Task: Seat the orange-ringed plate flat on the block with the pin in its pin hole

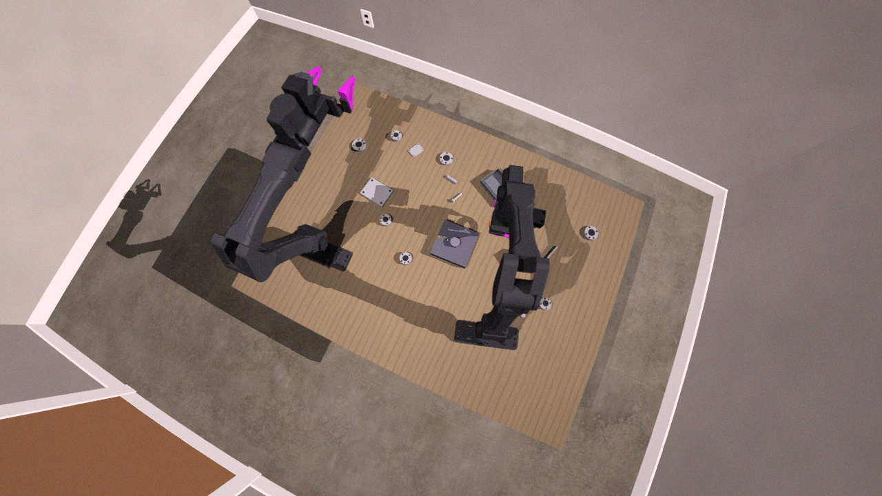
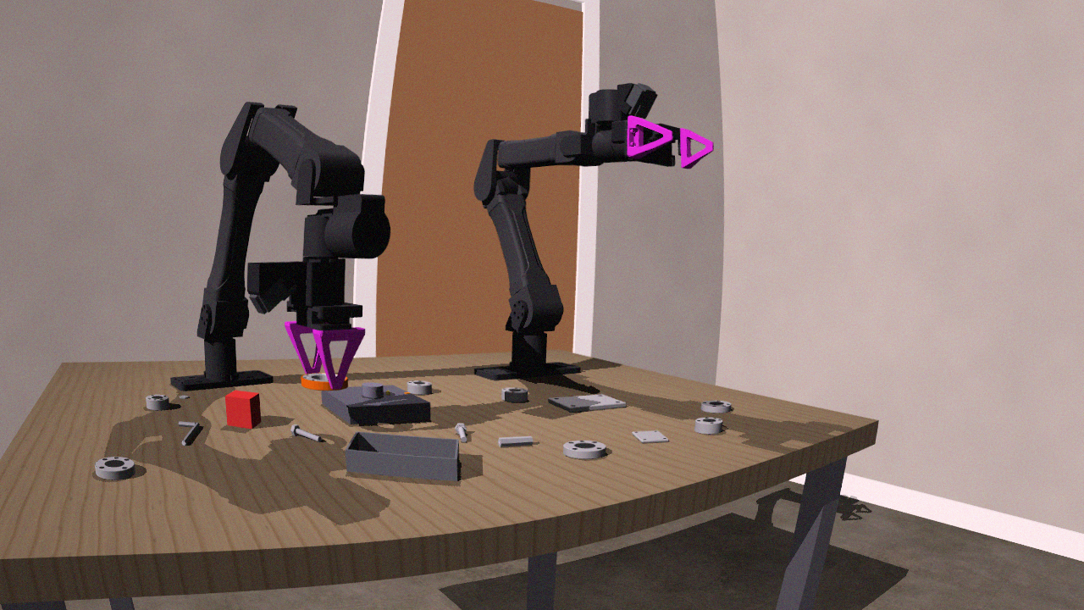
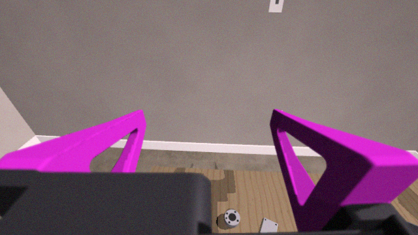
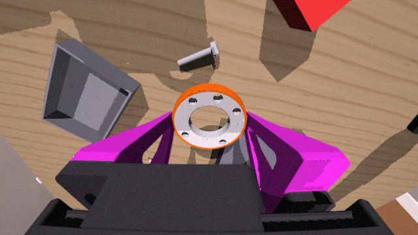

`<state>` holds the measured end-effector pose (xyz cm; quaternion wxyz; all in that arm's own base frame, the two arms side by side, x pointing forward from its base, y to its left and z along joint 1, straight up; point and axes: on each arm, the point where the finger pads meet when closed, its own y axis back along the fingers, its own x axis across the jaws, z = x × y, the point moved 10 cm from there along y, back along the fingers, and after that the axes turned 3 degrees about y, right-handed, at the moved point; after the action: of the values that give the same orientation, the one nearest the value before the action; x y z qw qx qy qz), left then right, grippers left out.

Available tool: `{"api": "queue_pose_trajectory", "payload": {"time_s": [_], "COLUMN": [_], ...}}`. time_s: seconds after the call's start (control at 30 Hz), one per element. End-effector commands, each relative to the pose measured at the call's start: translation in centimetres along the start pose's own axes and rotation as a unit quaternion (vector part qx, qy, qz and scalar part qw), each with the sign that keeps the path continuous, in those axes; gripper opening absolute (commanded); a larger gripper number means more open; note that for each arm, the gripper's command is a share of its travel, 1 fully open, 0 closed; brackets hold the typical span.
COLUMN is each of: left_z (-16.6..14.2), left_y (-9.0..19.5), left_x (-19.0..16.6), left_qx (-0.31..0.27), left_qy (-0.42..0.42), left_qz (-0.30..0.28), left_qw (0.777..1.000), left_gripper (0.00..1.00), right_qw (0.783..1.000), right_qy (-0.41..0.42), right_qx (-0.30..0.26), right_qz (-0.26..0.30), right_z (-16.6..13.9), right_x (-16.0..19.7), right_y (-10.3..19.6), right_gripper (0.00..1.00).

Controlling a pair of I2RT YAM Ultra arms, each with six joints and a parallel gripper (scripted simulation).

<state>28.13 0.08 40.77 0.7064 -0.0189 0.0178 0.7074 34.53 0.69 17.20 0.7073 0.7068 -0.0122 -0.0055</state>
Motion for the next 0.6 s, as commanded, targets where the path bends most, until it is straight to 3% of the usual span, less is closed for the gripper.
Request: {"api": "queue_pose_trajectory", "payload": {"time_s": [0.0, 0.57], "left_z": [1.4, 1.4], "left_y": [0.3, 0.3], "left_x": [0.2, 0.2], "left_qx": [-0.016, -0.016], "left_qy": [-0.003, -0.003], "left_qz": [0.003, 0.003], "left_qw": [1.000, 1.000], "left_gripper": [1.00, 1.00], "right_qw": [1.000, 1.000], "right_qy": [0.002, 0.002], "right_qx": [-0.001, -0.001], "right_qz": [0.027, 0.004], "right_z": [0.1, 0.2], "right_x": [0.0, -0.3], "right_y": [2.5, 1.1], "right_gripper": [0.00, 0.00]}}
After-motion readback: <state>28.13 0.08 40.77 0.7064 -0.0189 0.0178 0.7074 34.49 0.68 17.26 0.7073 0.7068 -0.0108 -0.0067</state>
